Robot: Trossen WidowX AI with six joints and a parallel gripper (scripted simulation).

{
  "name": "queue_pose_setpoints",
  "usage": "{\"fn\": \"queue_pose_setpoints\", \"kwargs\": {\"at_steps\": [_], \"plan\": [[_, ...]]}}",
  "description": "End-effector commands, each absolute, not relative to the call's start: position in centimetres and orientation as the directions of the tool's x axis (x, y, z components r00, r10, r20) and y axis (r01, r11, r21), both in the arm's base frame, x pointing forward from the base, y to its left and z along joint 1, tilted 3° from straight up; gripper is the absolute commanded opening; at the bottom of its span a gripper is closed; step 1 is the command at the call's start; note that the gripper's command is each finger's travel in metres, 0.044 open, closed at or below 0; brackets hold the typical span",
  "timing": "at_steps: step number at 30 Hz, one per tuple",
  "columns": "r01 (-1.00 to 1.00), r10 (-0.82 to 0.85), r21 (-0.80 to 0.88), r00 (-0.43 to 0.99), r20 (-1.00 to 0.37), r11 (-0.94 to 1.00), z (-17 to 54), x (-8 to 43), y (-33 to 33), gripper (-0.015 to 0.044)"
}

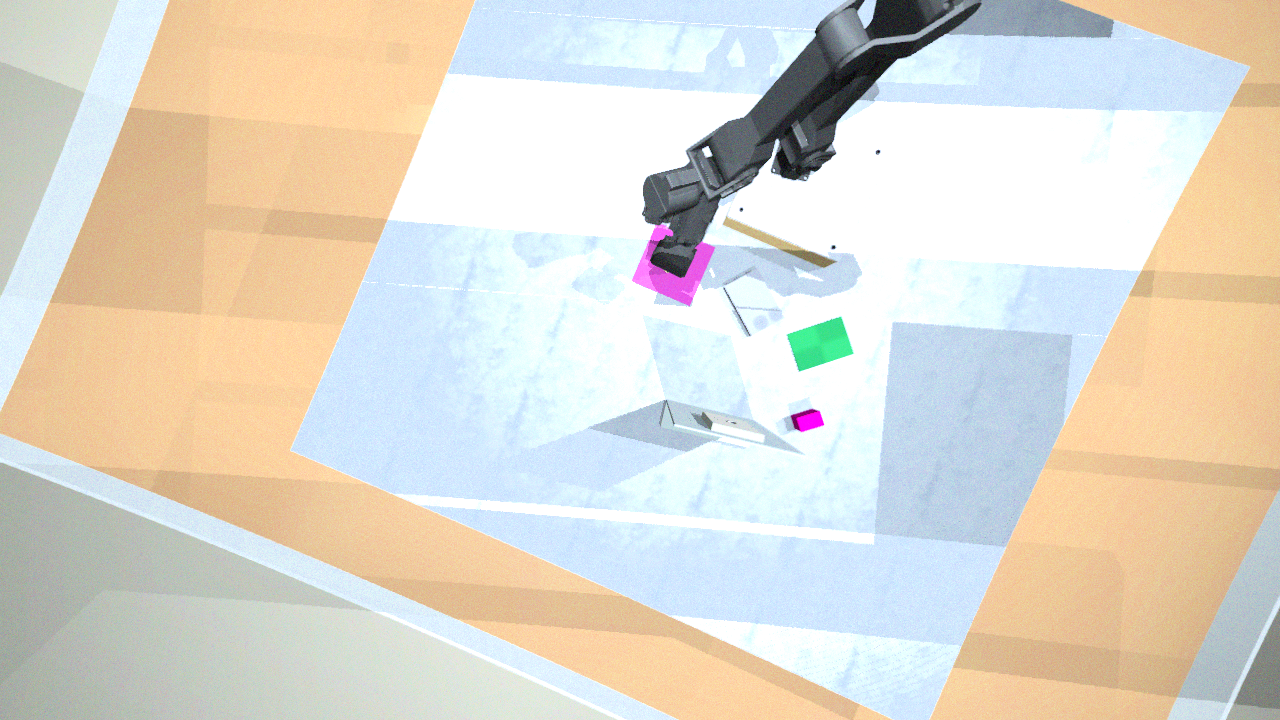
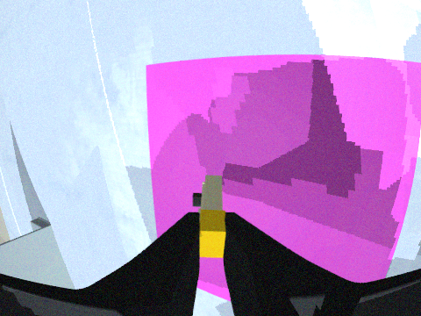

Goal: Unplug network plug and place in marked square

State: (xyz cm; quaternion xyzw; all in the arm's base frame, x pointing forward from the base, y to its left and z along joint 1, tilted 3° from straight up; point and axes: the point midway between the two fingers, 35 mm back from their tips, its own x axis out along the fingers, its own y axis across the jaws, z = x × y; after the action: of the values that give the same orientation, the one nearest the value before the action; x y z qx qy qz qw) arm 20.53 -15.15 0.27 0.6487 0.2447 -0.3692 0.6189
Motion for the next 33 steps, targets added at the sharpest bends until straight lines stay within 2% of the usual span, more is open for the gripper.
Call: {"fn": "queue_pose_setpoints", "kwargs": {"at_steps": [1, 28, 33], "plan": [[0.781, -0.139, 0.614, 0.6, -0.788, -0.112, -0.01, 20.45, -15.13, 0.0], [0.777, -0.139, 0.621, 0.607, -0.783, -0.102, -0.14, 20.97, -15.08, 0.0], [0.777, -0.139, 0.621, 0.607, -0.783, -0.102, -0.14, 20.97, -15.08, 0.0131]]}}
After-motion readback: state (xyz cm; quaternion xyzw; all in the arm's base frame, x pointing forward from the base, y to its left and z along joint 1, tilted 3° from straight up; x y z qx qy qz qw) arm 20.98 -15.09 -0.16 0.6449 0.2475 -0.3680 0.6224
